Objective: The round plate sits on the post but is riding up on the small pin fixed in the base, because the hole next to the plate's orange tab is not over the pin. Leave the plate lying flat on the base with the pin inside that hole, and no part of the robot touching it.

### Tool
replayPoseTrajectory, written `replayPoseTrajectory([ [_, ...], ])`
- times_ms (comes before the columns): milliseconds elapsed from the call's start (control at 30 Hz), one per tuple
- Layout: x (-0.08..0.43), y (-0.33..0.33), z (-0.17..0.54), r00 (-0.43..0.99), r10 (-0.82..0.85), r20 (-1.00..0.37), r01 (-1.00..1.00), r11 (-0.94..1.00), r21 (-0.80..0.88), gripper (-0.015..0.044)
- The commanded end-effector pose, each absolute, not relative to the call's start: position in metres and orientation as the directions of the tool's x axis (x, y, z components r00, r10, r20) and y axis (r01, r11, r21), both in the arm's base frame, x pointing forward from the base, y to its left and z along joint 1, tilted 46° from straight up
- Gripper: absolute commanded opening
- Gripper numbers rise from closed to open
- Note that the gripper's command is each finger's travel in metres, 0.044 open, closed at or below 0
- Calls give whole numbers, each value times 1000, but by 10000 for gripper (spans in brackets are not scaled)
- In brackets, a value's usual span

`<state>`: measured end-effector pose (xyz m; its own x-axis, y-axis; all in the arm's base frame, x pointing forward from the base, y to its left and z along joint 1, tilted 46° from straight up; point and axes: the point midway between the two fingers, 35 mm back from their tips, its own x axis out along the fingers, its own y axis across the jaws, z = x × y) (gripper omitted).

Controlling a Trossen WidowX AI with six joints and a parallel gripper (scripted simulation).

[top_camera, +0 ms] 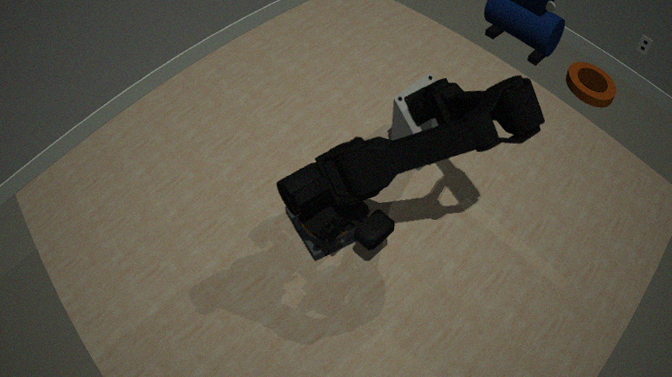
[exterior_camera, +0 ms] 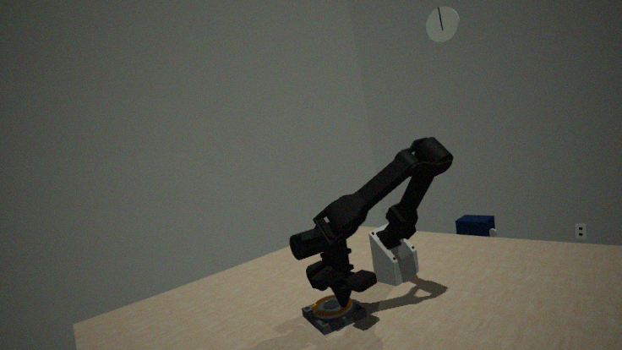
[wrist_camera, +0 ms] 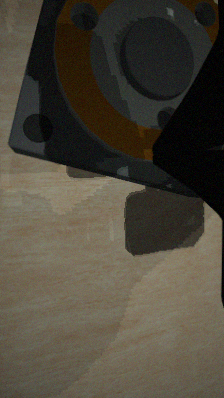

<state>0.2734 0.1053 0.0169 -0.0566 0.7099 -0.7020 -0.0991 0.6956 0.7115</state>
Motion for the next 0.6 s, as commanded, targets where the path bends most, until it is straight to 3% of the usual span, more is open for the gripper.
replayPoseTrajectory([
  [0, 266, 106, 17, -61, 714, -698, -89, 693, 716, 0],
  [567, 247, 101, 12, -62, 713, -698, -88, 693, 716, 0],
])
